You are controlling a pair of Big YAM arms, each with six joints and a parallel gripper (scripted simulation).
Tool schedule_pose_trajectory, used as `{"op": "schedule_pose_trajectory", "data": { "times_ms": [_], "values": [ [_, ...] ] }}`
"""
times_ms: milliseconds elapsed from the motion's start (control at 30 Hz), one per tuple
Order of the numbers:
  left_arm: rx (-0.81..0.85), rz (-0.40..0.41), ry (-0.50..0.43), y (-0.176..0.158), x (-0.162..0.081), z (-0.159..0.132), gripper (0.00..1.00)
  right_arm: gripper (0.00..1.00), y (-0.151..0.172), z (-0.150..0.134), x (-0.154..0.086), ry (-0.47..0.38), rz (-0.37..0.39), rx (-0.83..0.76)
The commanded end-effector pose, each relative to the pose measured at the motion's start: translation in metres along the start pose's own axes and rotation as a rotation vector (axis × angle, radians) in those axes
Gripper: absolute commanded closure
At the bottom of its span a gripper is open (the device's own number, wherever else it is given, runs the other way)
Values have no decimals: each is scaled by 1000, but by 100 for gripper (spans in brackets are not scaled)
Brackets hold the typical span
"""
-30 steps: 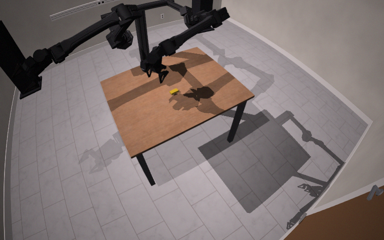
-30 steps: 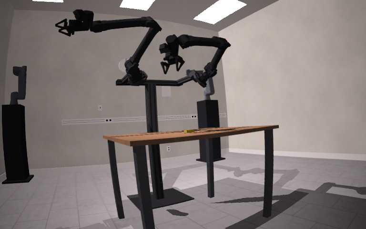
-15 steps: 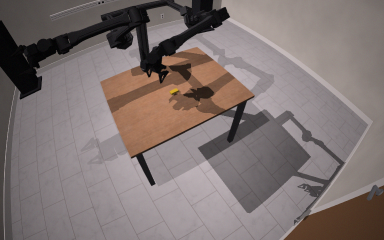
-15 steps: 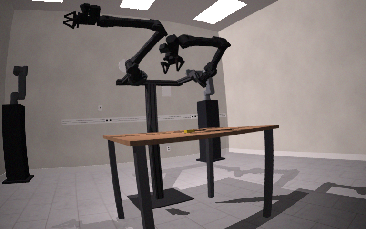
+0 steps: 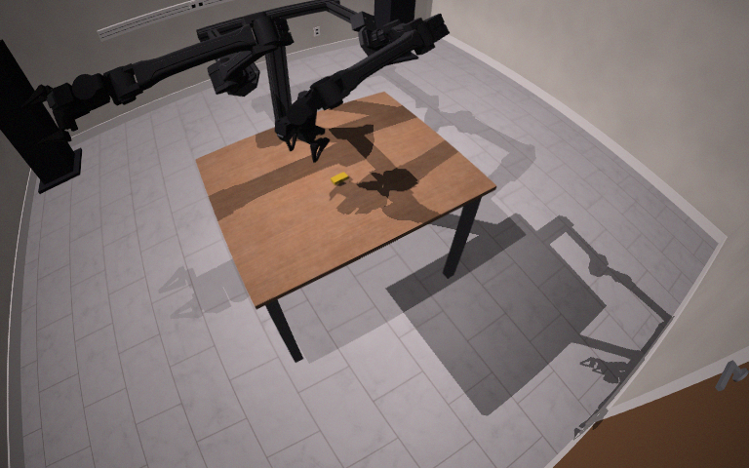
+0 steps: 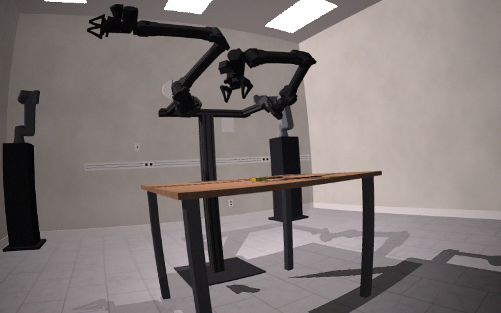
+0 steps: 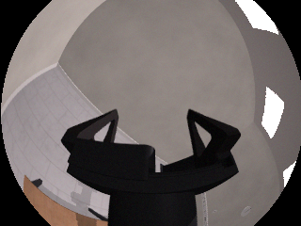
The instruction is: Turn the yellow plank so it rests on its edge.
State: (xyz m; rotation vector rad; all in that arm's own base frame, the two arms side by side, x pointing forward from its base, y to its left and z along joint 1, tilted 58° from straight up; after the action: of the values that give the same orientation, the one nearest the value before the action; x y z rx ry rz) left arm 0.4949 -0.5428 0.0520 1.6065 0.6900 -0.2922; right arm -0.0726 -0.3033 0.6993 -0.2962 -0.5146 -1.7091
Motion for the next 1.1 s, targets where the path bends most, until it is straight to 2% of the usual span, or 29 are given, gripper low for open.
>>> {"op": "schedule_pose_trajectory", "data": {
  "times_ms": [0, 33, 67, 100, 233, 267, 300, 333, 367, 400, 433, 467, 500, 533, 600, 633, 667, 700, 767, 867, 967, 1033, 1067],
  "values": [
    [-102, 8, 13, 14, 16, -17, 0, 0, -6, -2, -5, 7, -20, -15],
    [-102, 8, 13, 14, 16, -17, 0, 0, -6, -2, -5, 7, -20, -15],
    [-123, 0, 32, -4, 33, -23, 0, 0, -6, -2, -5, 7, -20, -15],
    [-190, 9, 29, 4, 34, -33, 0, 0, -6, -2, -5, 7, -20, -15],
    [-436, 19, 73, -27, 82, -90, 0, 0, -6, -2, -5, 7, -20, -15],
    [-447, 16, 77, -29, 83, -90, 0, 0, -6, -2, -5, 7, -20, -15],
    [-521, 24, 89, -36, 94, -108, 0, 0, -6, -2, -5, 7, -20, -15],
    [-504, 15, 104, -52, 102, -109, 0, 0, -6, -2, -5, 7, -20, -15],
    [-601, 31, 104, -46, 105, -127, 0, 0, -6, -2, -5, 7, -20, -15],
    [-643, 37, 116, -56, 114, -147, 0, 0, -6, -2, -5, 7, -20, -15],
    [-681, 40, 118, -56, 114, -147, 0, 0, -6, -2, -5, 7, -20, -15],
    [-729, 47, 132, -66, 123, -168, 0, 0, -6, -2, -5, 7, -20, -15],
    [-756, 50, 132, -66, 123, -168, 0, 0, -6, -2, -5, 7, -20, -15],
    [-809, 57, 146, -76, 130, -187, 0, 0, -6, -2, -5, 7, -20, -15],
    [-809, 57, 146, -76, 130, -187, 0, 0, -6, -2, -5, 7, -20, -15],
    [-884, 66, 138, -89, 126, -196, 0, 0, -6, -2, -5, 7, -20, -15],
    [-938, 77, 170, -93, 139, -224, 0, 0, -6, -2, -5, 7, -20, -15],
    [-956, 80, 165, -94, 138, -222, 0, 0, -6, -2, -5, 7, -20, -15],
    [-1060, 98, 185, -107, 144, -253, 0, 0, -6, -2, -5, 7, -20, -15],
    [-1152, 113, 199, -120, 146, -280, 0, 0, -6, -2, -5, 7, -20, -15],
    [-1153, 109, 223, -139, 152, -290, 0, 0, -6, -2, -5, 7, -20, -15],
    [-1157, 106, 166, -130, 137, -266, 0, 0, -6, -2, -5, 7, -20, -15],
    [-1166, 109, 159, -125, 135, -265, 0, 0, -6, -2, -5, 7, -20, -15]
  ]
}}
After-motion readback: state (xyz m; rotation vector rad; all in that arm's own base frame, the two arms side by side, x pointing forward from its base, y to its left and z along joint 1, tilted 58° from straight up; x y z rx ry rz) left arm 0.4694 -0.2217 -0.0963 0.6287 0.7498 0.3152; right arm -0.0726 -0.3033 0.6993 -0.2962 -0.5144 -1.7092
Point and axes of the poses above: on each arm, the point where the finger pads meet when closed, its own x axis out along the fingers, its own y axis across the jaws, z = x × y, the point moved 1 cm from there along -x, back along the fingers, and after that the axes turned 11 degrees about x, right-handed, at the moved point
